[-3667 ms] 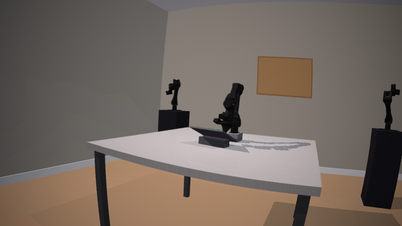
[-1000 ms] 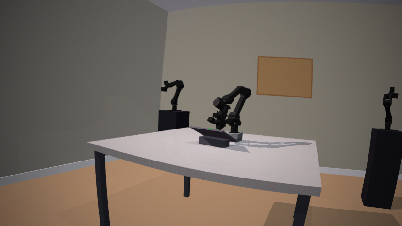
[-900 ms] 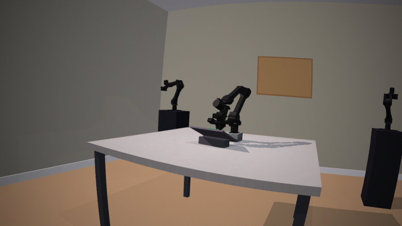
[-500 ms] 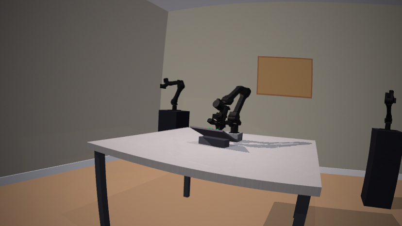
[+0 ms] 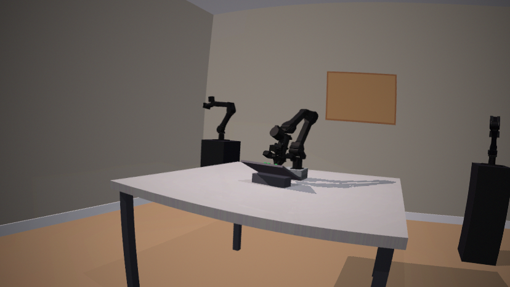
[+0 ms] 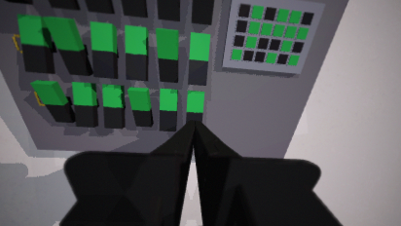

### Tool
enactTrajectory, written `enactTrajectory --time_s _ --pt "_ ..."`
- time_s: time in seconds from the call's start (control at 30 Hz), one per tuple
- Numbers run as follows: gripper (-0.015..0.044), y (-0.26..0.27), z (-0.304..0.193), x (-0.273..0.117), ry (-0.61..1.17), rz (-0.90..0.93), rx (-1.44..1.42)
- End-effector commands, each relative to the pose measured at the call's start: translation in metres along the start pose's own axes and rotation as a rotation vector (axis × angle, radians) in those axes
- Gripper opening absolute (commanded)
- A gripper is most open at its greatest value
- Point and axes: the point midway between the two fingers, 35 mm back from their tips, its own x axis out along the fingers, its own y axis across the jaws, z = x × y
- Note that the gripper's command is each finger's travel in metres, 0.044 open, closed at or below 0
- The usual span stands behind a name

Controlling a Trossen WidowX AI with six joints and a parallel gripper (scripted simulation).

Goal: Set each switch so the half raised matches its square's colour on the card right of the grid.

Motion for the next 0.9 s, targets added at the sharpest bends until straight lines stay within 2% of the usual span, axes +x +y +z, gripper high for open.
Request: enactTrajectory --time_s 0.0,0.87 --pt "0.0 0.0003 0.0003 0.0006 -0.002 0.002 0.0" --pt "0.0 0.0003 0.0002 0.0041 -0.002 0.002 0.0"
